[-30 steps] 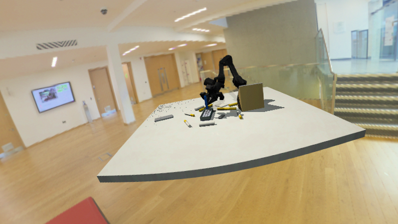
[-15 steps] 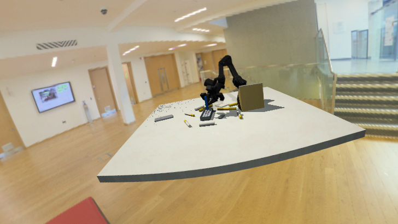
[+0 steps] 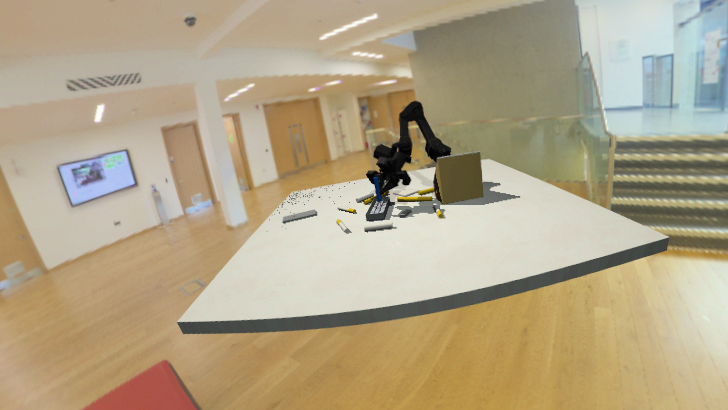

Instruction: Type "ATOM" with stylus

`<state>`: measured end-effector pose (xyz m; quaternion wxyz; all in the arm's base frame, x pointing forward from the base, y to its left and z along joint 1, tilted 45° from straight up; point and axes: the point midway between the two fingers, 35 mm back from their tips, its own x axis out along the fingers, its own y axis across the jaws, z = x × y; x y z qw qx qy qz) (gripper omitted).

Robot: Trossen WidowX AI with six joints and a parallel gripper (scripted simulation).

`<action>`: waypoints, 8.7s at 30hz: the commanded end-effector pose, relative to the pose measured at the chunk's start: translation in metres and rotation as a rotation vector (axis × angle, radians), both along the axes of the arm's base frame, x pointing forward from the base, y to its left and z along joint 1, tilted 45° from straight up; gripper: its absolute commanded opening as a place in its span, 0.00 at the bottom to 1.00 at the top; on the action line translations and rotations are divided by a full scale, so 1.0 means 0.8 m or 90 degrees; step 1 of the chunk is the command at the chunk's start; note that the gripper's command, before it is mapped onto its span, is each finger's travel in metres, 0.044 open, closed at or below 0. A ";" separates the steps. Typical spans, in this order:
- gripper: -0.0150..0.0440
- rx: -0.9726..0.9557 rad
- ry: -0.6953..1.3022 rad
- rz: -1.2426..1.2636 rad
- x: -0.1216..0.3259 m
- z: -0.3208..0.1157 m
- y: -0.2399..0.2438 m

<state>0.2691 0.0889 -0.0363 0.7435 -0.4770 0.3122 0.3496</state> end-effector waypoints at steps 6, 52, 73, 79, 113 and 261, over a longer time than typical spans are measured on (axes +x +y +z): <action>0.39 0.000 0.003 0.003 -0.001 -0.006 -0.003; 0.39 -0.001 0.004 0.003 0.002 -0.017 -0.014; 0.39 0.001 0.003 0.003 -0.006 0.018 0.021; 0.39 0.001 0.003 0.003 -0.006 0.018 0.021; 0.25 -0.001 0.000 0.003 0.041 0.039 -0.007; 0.39 -0.001 0.001 0.003 -0.004 0.014 -0.016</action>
